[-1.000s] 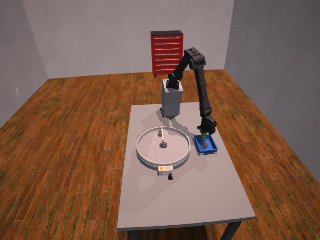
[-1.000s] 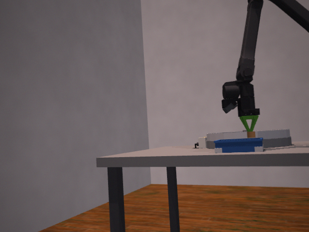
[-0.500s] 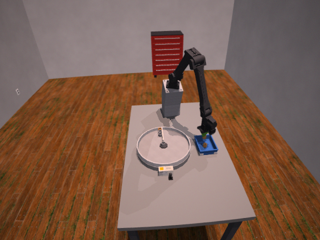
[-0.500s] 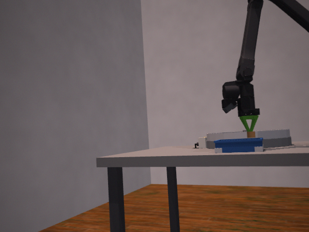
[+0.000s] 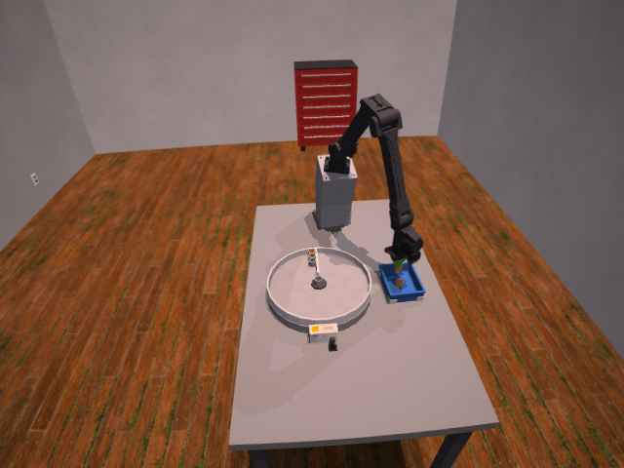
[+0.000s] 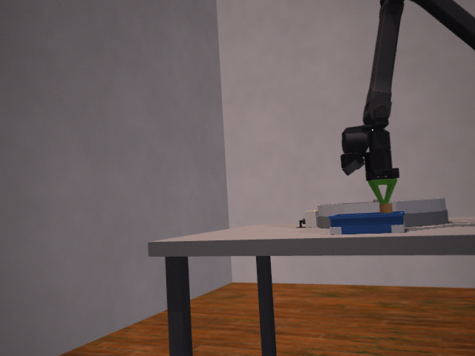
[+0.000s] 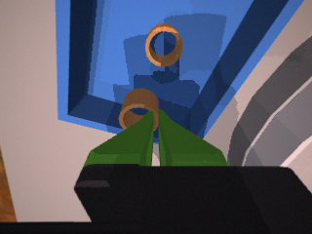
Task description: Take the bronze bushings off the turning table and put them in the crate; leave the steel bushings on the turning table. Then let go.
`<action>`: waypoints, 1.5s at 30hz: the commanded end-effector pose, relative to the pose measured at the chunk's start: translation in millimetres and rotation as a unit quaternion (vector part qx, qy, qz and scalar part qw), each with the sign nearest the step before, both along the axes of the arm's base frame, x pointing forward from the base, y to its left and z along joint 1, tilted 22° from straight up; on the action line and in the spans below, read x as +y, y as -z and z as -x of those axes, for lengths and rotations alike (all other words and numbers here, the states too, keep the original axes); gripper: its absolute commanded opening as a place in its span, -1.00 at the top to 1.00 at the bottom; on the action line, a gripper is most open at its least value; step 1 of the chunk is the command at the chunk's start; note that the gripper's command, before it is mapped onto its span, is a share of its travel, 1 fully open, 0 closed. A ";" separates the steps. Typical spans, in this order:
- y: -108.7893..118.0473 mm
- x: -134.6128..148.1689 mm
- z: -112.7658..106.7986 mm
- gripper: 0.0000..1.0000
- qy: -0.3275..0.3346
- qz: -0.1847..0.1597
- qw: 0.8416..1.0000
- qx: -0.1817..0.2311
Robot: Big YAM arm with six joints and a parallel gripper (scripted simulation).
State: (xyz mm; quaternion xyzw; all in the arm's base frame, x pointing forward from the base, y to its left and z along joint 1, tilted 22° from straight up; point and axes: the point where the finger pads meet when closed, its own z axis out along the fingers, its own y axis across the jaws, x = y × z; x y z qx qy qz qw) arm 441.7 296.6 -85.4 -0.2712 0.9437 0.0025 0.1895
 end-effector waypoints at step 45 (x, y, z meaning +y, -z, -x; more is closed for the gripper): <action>26.4 3.2 -24.0 1.00 -0.001 -0.005 1.000 -0.010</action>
